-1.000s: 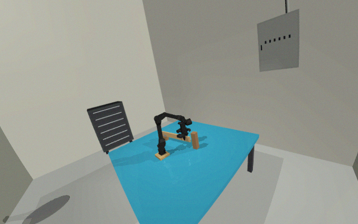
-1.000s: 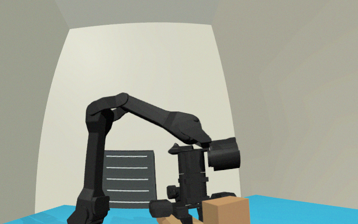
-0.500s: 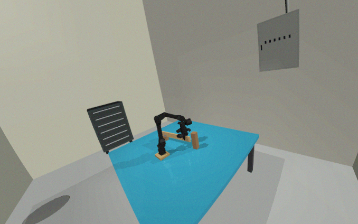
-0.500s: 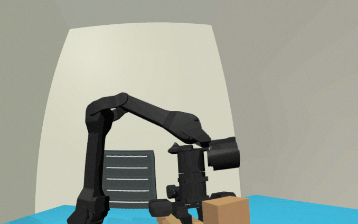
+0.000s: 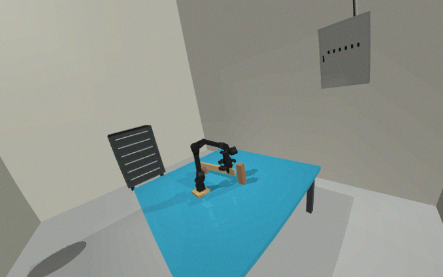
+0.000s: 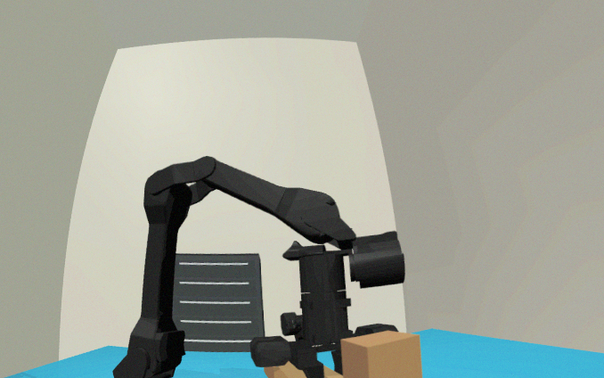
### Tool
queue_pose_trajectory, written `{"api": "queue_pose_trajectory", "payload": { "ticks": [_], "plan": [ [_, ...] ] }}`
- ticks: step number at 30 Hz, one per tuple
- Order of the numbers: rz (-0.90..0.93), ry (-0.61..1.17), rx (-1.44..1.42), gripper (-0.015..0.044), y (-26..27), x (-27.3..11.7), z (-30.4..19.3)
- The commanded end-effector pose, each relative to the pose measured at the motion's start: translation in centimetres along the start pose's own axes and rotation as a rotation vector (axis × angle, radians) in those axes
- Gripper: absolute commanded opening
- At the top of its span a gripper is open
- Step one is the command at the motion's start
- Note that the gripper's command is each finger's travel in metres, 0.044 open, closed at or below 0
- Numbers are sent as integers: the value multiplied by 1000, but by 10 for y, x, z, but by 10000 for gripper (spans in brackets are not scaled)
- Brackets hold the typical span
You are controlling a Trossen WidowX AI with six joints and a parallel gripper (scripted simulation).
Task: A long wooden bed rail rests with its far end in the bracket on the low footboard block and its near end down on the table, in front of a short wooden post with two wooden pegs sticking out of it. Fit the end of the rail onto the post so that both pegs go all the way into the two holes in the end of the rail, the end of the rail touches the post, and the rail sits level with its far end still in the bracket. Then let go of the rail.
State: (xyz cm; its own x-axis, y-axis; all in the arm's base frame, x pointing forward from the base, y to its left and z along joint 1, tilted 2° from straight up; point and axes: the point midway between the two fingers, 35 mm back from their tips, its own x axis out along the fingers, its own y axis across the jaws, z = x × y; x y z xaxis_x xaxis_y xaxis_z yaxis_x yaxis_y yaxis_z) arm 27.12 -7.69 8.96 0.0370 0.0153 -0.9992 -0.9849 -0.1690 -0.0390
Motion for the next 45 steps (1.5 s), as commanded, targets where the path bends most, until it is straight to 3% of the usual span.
{"api": "queue_pose_trajectory", "payload": {
  "ticks": [1,45],
  "plan": [
    [-5,2,-1,0,0,-1,0],
    [-5,3,-1,0,-1,-2,-14]
  ]
}}
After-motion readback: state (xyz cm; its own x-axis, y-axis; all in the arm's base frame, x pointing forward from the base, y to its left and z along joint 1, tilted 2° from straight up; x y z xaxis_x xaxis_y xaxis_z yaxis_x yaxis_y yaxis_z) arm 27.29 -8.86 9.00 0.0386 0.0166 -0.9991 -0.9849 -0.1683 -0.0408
